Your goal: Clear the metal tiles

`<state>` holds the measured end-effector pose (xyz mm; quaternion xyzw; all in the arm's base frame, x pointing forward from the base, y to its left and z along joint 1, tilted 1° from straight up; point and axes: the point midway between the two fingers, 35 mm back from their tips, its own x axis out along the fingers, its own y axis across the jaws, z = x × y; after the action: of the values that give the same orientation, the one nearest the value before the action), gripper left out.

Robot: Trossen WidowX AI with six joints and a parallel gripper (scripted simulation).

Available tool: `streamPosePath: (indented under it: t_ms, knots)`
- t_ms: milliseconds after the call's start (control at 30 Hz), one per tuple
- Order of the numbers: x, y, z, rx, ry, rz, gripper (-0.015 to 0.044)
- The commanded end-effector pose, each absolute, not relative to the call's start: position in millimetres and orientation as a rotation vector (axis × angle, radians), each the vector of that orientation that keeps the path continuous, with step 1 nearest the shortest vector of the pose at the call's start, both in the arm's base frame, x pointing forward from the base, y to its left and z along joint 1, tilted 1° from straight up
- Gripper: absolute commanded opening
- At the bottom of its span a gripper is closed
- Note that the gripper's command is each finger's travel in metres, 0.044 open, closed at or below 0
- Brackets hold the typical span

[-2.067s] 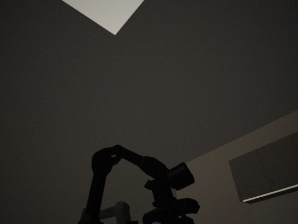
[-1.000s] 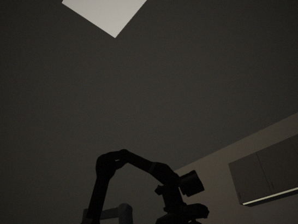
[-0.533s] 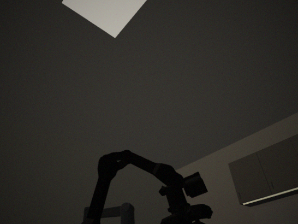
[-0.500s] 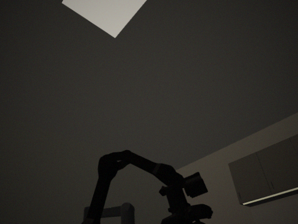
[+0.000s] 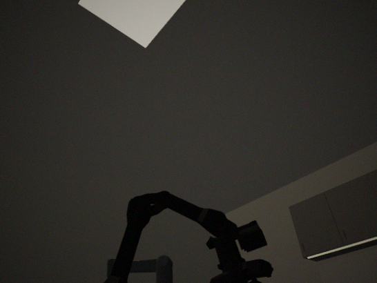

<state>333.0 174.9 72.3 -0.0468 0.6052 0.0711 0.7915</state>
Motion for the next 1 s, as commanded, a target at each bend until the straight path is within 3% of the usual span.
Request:
streamPosePath:
  t_ms: [0,967]
  knots:
    - [328,185,69,-0.105,1.318,0.165,0.0000]
    - [315,230,69,-0.101,1.314,0.169,0.0000]
